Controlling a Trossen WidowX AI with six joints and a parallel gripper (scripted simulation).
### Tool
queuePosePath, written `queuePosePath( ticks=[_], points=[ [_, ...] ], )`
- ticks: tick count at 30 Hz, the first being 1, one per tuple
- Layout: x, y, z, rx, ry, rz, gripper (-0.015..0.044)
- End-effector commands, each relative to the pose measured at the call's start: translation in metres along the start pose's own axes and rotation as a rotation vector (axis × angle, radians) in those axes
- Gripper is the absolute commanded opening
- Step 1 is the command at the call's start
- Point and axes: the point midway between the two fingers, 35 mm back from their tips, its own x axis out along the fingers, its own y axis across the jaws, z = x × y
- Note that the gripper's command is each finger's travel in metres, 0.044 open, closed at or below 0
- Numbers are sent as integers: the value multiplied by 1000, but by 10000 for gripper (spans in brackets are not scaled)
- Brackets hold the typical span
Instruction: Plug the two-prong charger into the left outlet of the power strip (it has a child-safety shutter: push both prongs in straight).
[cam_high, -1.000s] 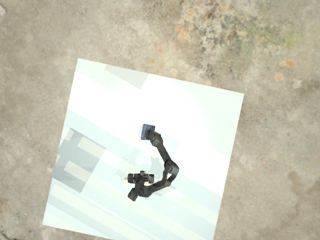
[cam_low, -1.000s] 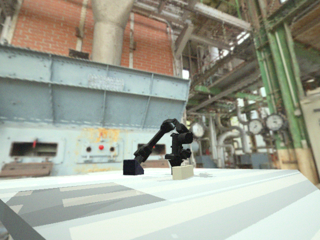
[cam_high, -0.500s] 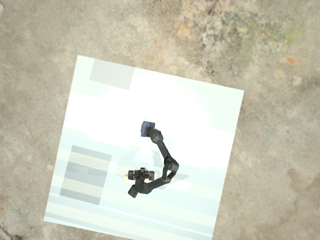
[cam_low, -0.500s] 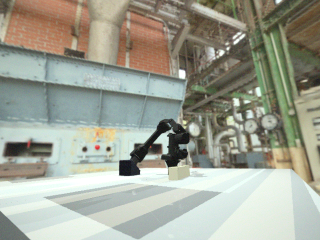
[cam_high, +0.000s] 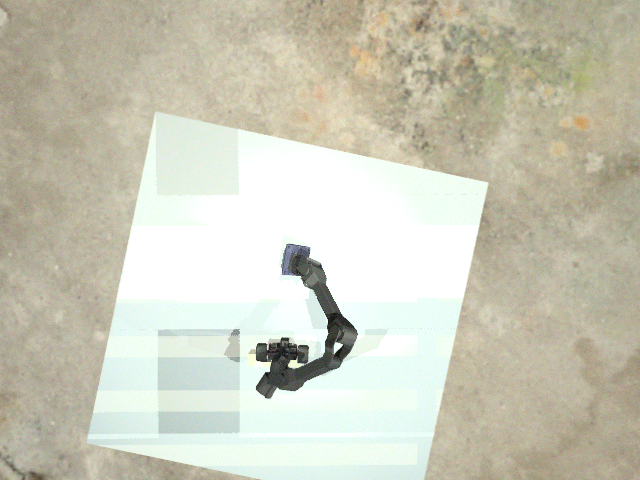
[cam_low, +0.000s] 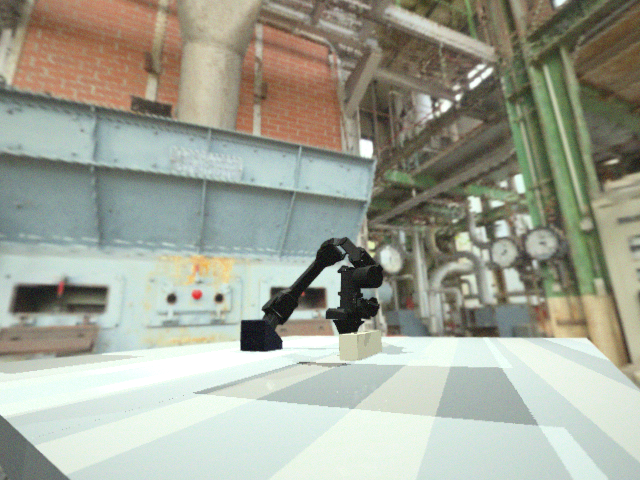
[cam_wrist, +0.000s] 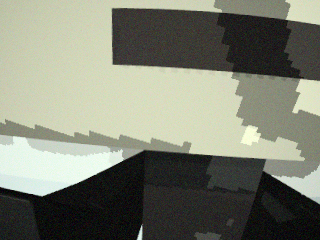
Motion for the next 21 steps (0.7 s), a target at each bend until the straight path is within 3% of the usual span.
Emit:
queuePosePath(
  ticks=[1,21],
  points=[
    [1,2,12,-22,-22,-3,0],
    [2,2,11,-22,-22,-3,0]
  ],
)
